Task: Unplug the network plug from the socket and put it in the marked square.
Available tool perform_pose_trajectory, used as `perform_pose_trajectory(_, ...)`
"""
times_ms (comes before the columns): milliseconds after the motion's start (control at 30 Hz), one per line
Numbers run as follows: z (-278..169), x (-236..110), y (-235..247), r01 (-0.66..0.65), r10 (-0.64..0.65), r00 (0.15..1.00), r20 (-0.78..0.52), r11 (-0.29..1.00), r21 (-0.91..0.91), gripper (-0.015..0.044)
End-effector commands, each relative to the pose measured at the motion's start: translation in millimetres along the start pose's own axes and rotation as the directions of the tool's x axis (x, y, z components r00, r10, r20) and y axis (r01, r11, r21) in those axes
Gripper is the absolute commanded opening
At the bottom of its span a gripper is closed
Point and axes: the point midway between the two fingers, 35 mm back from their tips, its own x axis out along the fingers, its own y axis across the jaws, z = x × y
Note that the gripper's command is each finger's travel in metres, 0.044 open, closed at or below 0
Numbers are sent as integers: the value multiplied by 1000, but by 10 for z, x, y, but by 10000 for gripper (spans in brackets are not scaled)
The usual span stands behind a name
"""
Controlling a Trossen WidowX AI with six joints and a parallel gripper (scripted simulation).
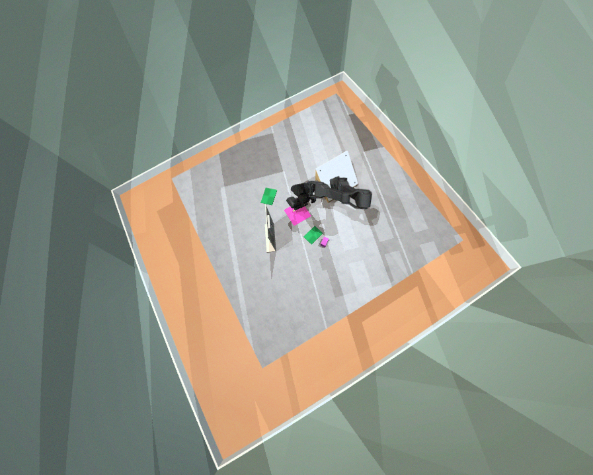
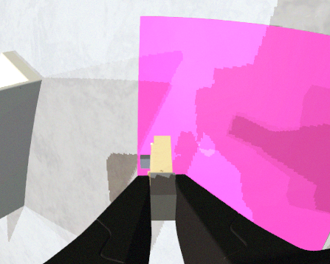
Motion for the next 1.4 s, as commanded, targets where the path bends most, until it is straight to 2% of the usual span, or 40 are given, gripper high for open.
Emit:
perform_pose_trajectory(0,11,44,-53,9,-9,1000,2,1000,14,0)
perform_pose_trajectory(1367,-42,273,-238,2,-2,1000,-5,1000,17,0)
